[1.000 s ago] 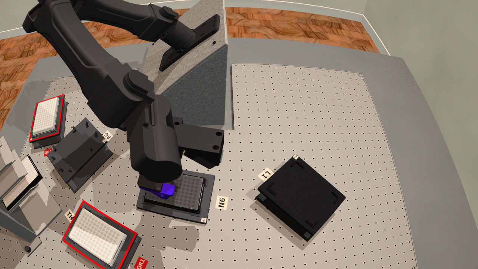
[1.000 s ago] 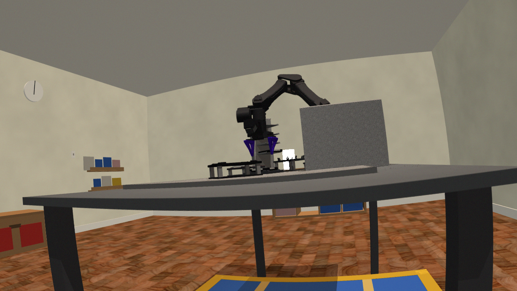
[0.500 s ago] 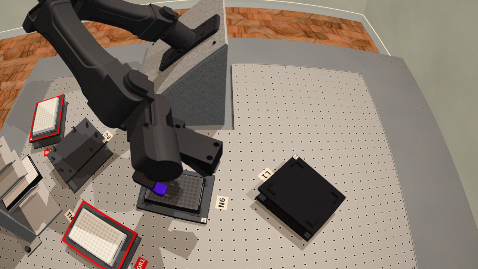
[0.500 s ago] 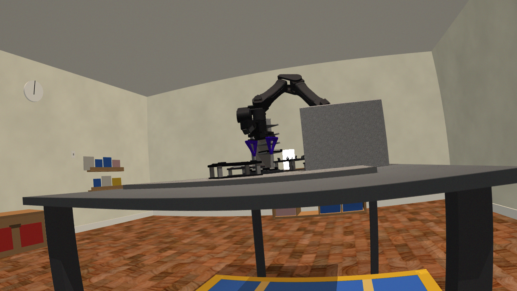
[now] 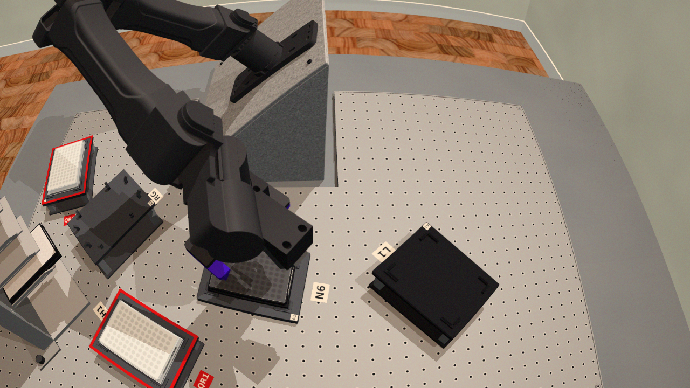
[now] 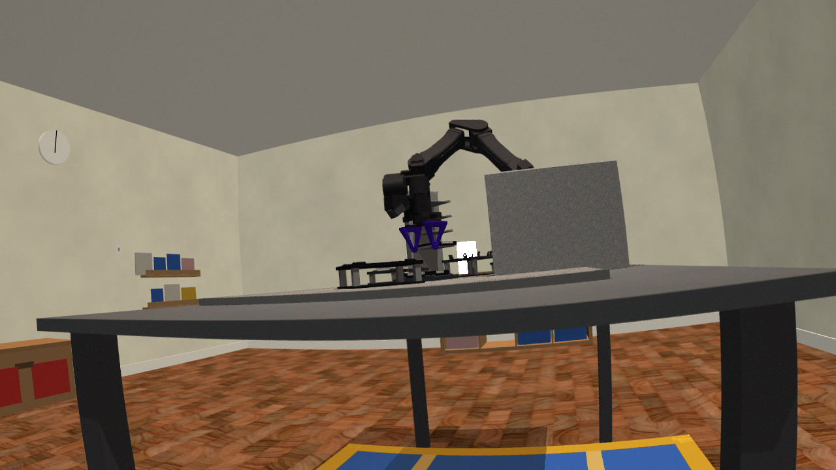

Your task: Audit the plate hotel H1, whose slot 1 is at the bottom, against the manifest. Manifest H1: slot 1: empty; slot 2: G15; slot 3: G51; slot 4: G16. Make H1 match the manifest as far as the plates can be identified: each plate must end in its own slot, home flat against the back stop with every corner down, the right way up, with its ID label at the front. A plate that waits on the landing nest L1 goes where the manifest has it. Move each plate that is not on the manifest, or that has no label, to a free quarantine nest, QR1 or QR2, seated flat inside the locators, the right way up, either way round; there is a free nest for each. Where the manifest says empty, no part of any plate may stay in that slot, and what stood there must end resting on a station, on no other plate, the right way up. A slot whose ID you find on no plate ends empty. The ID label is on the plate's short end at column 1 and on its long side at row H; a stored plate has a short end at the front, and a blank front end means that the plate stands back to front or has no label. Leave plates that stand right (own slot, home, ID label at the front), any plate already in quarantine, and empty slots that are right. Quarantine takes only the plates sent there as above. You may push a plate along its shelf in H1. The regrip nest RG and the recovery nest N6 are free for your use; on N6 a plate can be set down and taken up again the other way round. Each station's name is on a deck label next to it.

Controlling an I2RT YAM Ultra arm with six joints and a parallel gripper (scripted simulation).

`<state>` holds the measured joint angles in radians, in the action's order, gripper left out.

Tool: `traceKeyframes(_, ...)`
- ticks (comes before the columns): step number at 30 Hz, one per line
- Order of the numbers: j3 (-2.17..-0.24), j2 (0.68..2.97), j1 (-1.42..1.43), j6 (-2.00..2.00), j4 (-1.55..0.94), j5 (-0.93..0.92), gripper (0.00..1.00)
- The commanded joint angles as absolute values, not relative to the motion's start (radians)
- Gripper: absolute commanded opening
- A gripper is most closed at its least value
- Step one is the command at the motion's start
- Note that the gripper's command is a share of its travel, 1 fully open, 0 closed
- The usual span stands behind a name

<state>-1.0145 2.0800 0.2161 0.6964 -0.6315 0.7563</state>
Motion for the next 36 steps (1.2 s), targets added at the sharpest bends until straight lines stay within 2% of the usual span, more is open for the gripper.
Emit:
traceKeyframes(1,-1.017,2.074,0.223,0.599,-0.632,0.753,1.0)
traceKeyframes(36,-1.017,2.074,0.223,-0.021,-0.632,0.753,1.0)
